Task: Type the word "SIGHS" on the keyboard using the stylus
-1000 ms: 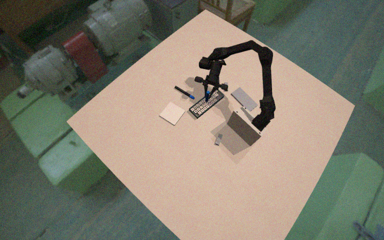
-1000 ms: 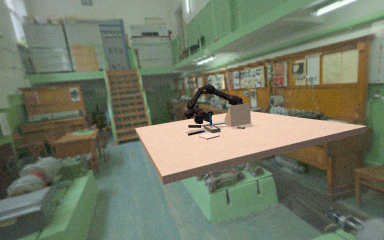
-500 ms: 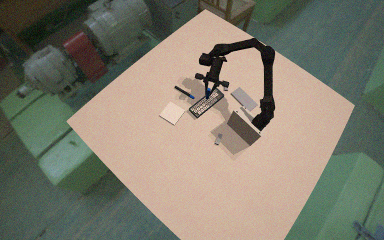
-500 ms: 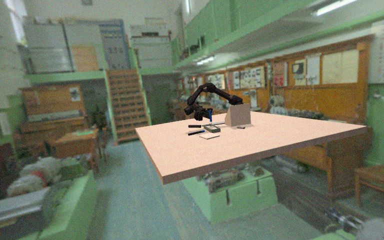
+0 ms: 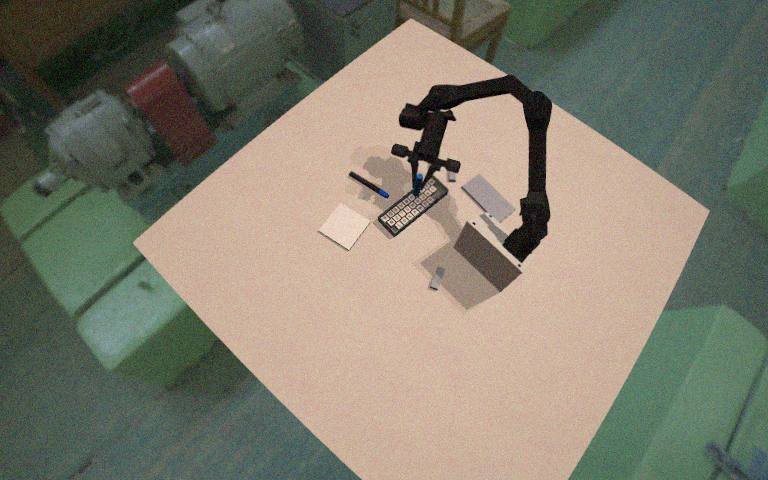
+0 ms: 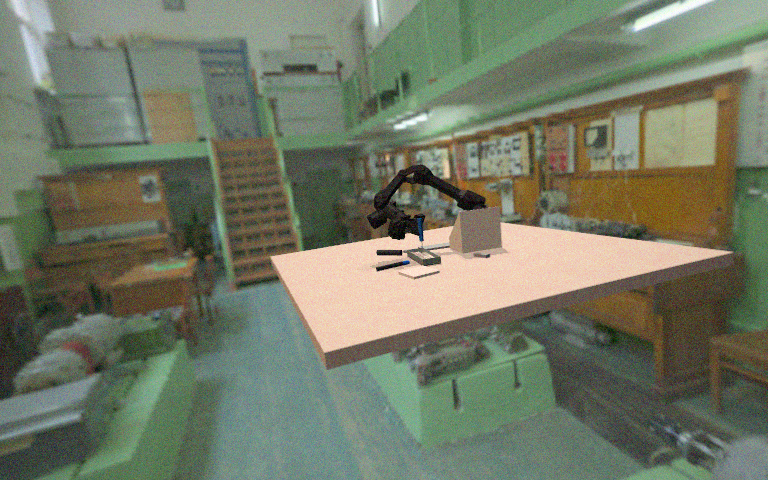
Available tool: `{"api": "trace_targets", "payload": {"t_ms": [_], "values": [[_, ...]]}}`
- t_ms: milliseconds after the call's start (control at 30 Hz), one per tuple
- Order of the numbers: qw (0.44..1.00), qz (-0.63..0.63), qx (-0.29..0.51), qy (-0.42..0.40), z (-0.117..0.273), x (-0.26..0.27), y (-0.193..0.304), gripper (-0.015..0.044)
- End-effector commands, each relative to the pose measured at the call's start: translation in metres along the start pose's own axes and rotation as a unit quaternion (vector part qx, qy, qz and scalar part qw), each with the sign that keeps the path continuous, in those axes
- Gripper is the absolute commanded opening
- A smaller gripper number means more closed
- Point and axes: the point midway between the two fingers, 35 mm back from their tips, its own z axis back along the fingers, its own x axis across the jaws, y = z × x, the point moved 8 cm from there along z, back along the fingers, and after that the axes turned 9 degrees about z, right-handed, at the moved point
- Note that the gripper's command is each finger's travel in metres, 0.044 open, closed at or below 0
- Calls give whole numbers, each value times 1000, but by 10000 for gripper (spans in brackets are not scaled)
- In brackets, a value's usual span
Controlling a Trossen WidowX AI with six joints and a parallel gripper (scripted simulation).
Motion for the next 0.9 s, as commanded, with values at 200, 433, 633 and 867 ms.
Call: {"api": "trace_targets", "payload": {"t_ms": [200,433,633,867], "values": [[1000,-5,-1,-2,56,-40,-23,0],[1000,-6,-1,-2,58,-44,-28,0],[1000,-6,-1,-2,49,-47,-41,0],[1000,-6,-1,-2,48,-48,-43,81]]}}
